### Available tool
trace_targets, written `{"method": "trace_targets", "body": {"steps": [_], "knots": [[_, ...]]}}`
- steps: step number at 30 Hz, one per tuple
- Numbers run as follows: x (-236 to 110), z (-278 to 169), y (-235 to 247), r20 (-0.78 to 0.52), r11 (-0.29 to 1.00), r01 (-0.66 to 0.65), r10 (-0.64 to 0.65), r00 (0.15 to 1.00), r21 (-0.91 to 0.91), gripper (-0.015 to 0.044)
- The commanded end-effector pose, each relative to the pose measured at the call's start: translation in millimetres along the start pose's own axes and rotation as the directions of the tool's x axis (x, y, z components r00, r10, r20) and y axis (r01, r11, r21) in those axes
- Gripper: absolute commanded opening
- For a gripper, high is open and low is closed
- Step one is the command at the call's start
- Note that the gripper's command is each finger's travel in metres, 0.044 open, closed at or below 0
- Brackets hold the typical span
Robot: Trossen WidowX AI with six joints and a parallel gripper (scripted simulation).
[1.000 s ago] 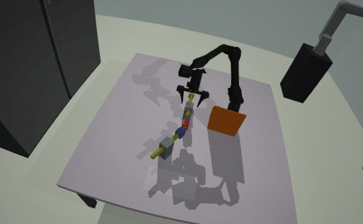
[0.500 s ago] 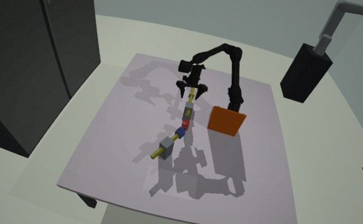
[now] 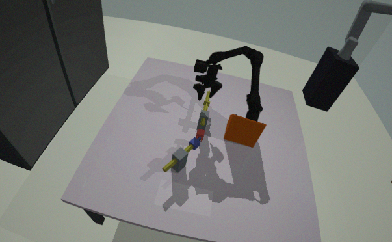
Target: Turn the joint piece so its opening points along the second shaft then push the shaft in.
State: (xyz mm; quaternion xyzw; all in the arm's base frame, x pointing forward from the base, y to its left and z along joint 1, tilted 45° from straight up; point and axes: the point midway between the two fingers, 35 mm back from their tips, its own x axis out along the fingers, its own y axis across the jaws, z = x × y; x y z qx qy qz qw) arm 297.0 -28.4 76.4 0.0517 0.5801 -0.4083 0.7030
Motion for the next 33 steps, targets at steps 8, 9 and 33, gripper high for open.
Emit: {"method": "trace_targets", "body": {"steps": [8,9,33], "knots": [[-13.9,30.2,-41.9,0.069,0.937,0.115,-0.098,0.993,-0.33,0.044],[-15.3,32.6,-45.9,0.075,0.925,0.127,-0.107,0.991,-0.359,0.044],[-20.2,56.9,-90.5,0.13,0.859,0.238,-0.201,0.971,-0.454,0.044]]}}
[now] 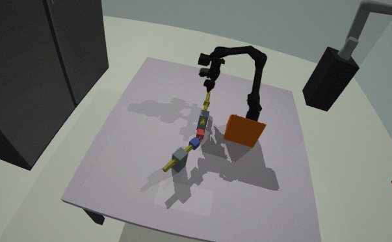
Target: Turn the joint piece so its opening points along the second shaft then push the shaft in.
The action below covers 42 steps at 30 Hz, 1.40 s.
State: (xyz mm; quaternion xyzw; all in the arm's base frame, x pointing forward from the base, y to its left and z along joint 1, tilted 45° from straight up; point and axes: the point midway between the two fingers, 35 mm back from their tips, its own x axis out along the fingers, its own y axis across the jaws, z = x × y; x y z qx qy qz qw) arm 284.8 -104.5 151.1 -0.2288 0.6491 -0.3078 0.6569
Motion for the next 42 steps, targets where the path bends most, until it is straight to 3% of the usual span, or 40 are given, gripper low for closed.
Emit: {"method": "trace_targets", "body": {"steps": [1,17,30,39,42], "knots": [[6.8,-0.7,-1.3,0.001,0.993,0.001,-0.002,1.0,0.12,0.044],[32.5,-0.5,-1.8,0.025,0.786,-0.02,0.006,1.0,0.618,0.044],[52.6,-2.1,-3.5,0.046,0.443,-0.043,0.005,0.999,0.895,0.044],[65.7,-4.2,-5.3,0.06,0.158,-0.059,0.001,0.998,0.986,0.044],[66.7,-4.4,-5.4,0.061,0.136,-0.06,0.0,0.998,0.989,0.044]]}}
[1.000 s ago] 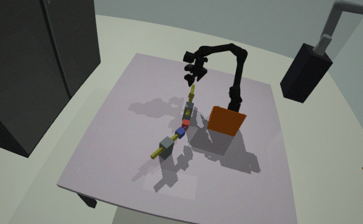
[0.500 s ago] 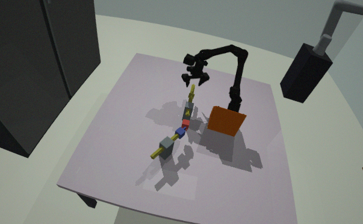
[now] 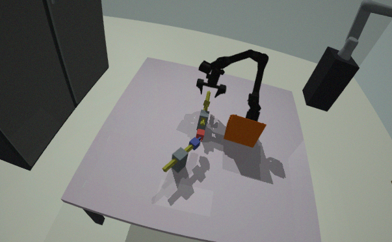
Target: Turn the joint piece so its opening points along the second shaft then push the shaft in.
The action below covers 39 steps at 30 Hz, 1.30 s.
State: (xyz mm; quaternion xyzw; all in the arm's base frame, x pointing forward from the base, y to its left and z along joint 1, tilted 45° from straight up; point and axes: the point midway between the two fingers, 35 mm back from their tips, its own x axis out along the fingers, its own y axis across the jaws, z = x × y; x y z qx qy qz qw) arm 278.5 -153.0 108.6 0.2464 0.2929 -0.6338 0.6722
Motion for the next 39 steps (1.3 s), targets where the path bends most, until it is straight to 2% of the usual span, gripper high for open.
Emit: {"method": "trace_targets", "body": {"steps": [1,24,37,39], "knots": [[2.2,0.1,-0.9,-0.002,0.999,-0.003,0.003,1.0,0.053,0.044],[30.9,-1.3,-0.6,-0.001,0.999,-0.002,0.002,1.0,0.053,0.044],[30.9,-1.3,-0.6,-0.001,0.999,-0.002,0.002,1.0,0.053,0.0102],[30.9,-1.3,-0.6,-0.001,0.999,-0.002,0.002,1.0,0.053,0.0102]]}}
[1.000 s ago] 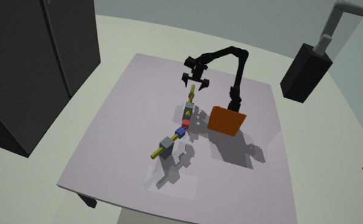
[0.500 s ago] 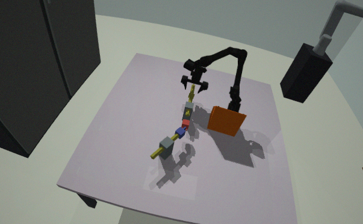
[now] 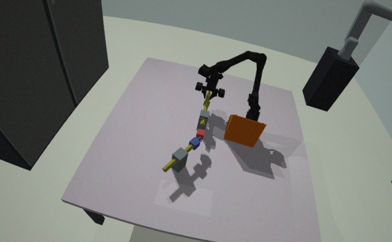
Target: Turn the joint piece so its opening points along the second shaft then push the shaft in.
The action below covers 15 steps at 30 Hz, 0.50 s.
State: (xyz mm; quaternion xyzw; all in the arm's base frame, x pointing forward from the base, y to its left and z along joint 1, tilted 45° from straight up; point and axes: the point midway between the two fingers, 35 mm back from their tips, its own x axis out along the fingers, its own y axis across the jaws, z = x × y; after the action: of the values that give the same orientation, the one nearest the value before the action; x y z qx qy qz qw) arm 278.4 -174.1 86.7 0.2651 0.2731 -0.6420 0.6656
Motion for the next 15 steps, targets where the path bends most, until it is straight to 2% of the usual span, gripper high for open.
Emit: {"method": "trace_targets", "body": {"steps": [1,10,11,15], "knots": [[0.5,-0.7,0.2,-0.004,1.0,-0.001,0.001,1.0,-0.005,0.0102],[0.5,-0.7,0.2,-0.004,1.0,-0.001,0.001,1.0,-0.005,0.0102],[0.5,-0.7,0.2,-0.004,1.0,-0.001,0.001,1.0,-0.005,0.0076],[0.5,-0.7,0.2,-0.004,1.0,-0.001,0.001,1.0,-0.005,0.0067]]}}
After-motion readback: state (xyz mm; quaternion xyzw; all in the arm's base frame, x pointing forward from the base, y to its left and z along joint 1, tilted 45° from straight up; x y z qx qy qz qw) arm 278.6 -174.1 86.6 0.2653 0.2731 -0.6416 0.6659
